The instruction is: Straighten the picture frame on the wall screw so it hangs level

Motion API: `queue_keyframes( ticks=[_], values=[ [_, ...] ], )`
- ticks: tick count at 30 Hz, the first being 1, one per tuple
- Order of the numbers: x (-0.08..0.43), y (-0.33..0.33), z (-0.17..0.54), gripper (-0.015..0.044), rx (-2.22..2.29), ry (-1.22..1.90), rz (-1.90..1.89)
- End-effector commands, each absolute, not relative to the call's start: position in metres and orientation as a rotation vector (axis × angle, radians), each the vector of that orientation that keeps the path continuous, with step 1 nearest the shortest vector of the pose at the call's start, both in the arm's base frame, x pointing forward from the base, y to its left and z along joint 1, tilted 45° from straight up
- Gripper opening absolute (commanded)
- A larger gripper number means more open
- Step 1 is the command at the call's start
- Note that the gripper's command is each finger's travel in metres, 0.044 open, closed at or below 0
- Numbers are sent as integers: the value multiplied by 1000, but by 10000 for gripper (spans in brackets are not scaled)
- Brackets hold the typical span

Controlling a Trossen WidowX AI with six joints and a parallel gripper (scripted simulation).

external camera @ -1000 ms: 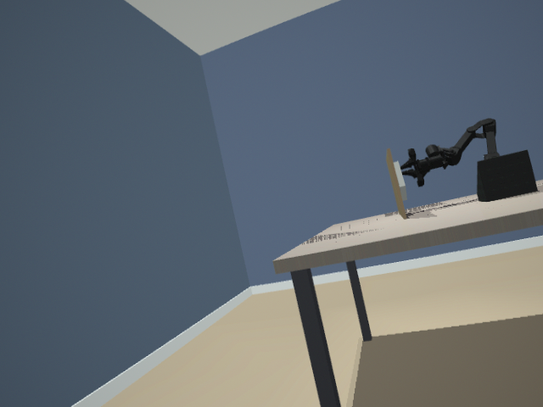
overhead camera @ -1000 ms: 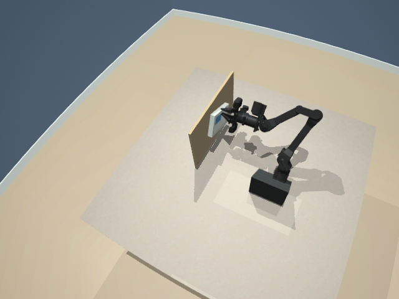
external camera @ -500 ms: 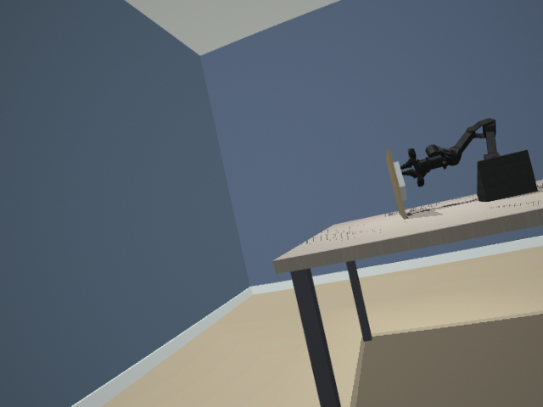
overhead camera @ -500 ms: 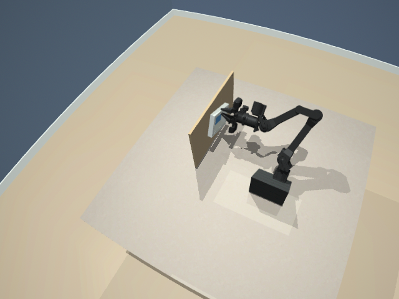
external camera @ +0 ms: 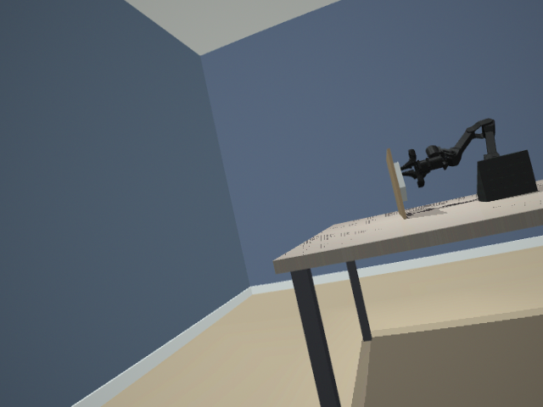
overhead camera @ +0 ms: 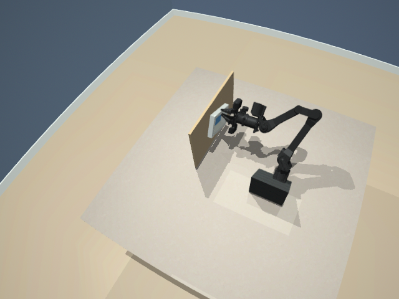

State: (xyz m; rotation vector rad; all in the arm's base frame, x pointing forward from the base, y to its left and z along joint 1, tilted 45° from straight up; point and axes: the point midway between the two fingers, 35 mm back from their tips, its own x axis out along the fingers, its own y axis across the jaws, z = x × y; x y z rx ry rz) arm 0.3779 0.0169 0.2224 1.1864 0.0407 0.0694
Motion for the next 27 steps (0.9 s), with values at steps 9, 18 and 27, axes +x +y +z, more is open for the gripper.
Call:
queue_keyframes(
  ticks=[9, 18, 27],
  values=[
    [378, 17, 223, 0, 1186, 40, 69],
    [378, 17, 221, 0, 1181, 42, 69],
    [378, 18, 222, 0, 1090, 37, 70]
  ],
)
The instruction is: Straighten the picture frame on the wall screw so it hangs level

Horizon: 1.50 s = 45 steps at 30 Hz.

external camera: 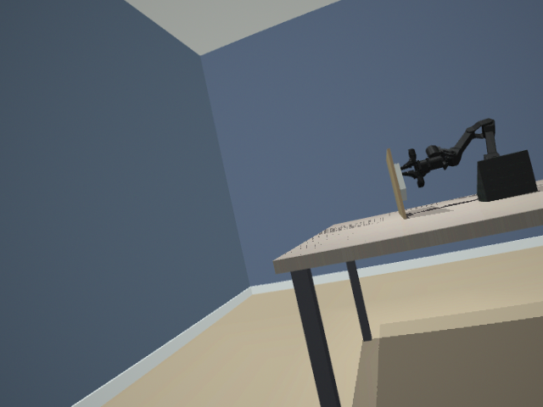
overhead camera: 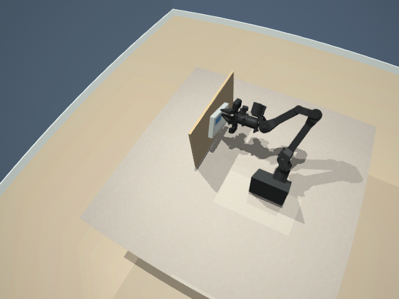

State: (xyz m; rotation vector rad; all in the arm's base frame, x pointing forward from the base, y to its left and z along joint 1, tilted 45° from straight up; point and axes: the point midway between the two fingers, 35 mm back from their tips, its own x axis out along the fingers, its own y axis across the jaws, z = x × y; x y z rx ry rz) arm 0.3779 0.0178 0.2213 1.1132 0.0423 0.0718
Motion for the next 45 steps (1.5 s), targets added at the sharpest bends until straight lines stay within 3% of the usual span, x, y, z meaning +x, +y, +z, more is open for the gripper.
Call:
queue_keyframes(
  ticks=[1, 45],
  values=[
    [378, 18, 221, 0, 1085, 37, 70],
    [377, 20, 223, 0, 856, 25, 72]
  ],
)
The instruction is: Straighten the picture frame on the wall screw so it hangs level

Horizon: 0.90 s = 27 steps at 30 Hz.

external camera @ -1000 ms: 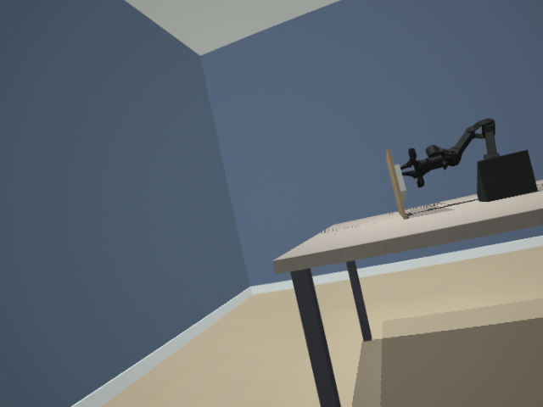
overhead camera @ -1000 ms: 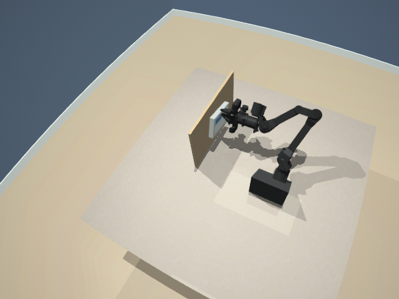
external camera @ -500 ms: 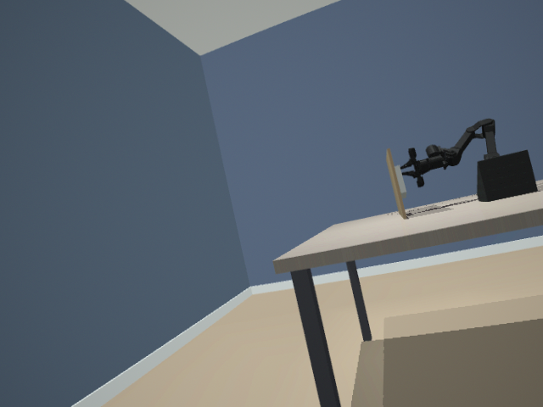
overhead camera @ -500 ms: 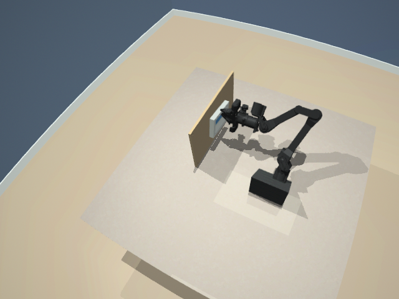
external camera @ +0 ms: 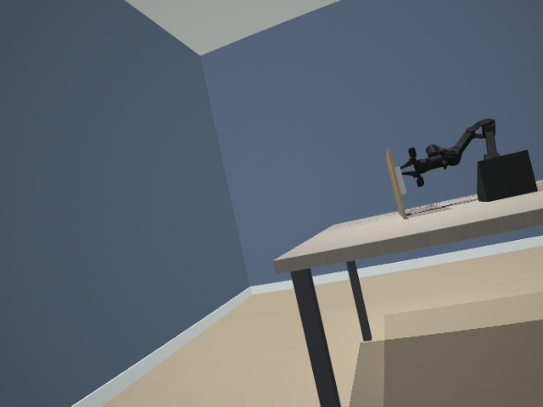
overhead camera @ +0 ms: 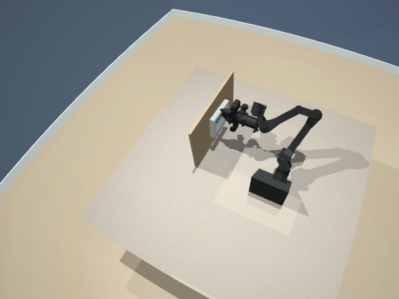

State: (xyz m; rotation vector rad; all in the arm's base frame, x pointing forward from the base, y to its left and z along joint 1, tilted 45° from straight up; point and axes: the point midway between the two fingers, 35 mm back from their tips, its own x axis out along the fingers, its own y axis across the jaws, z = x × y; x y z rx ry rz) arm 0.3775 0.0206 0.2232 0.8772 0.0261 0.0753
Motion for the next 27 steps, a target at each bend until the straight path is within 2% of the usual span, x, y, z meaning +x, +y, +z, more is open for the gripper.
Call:
queue_keyframes(
  ticks=[1, 18, 27],
  values=[
    [377, 21, 224, 0, 852, 24, 73],
    [377, 22, 224, 0, 763, 20, 73],
    [377, 22, 224, 236, 784, 21, 76]
  ],
)
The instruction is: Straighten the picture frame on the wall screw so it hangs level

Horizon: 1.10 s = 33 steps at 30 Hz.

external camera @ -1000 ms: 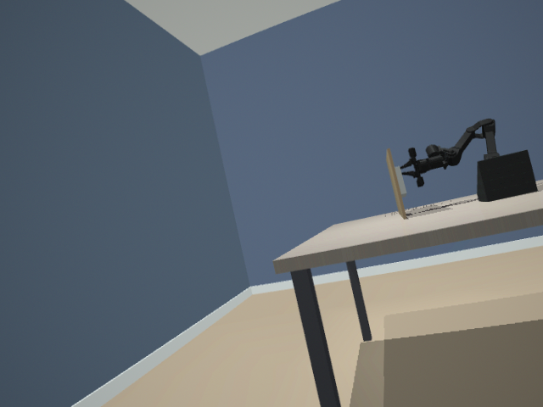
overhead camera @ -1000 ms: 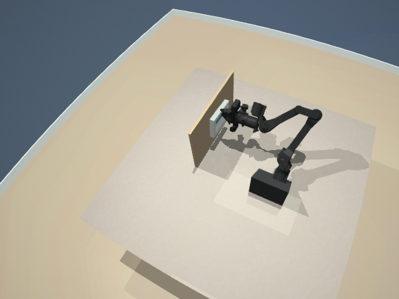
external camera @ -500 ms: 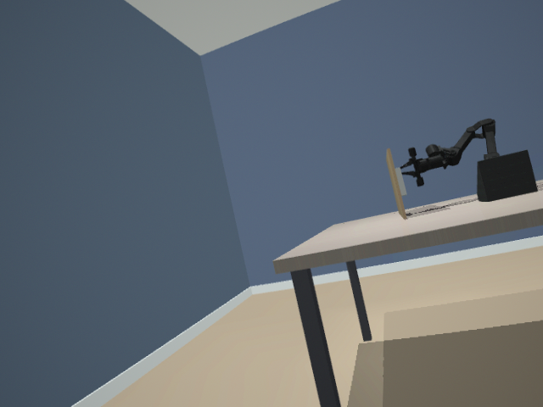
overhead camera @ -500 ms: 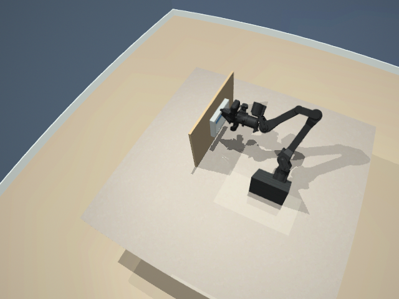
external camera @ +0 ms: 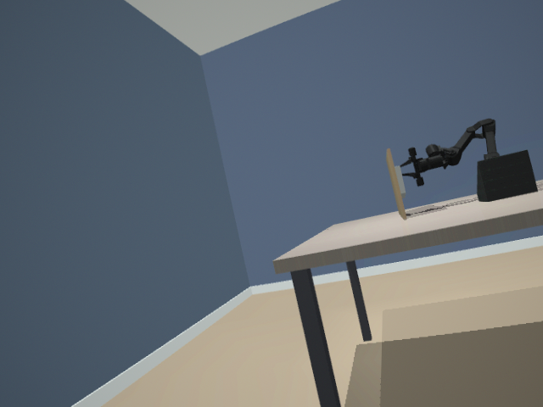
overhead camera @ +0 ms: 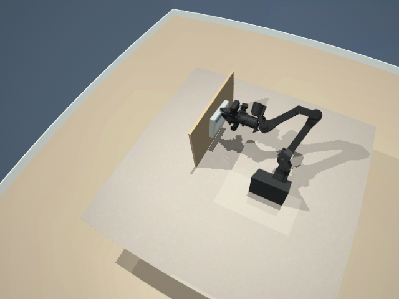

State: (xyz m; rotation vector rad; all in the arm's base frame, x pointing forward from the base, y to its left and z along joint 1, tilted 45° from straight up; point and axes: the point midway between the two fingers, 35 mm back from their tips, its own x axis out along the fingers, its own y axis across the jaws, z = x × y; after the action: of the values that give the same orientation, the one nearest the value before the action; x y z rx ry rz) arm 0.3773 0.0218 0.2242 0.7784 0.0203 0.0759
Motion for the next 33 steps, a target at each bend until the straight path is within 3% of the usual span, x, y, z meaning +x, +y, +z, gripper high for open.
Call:
queue_keyframes(
  ticks=[1, 6, 19, 24, 33],
  values=[
    [377, 22, 224, 260, 784, 21, 76],
    [372, 21, 225, 260, 804, 22, 76],
    [280, 7, 216, 260, 1185, 45, 82],
    [279, 13, 226, 260, 1151, 37, 80],
    [216, 32, 244, 260, 1179, 48, 68]
  ],
)
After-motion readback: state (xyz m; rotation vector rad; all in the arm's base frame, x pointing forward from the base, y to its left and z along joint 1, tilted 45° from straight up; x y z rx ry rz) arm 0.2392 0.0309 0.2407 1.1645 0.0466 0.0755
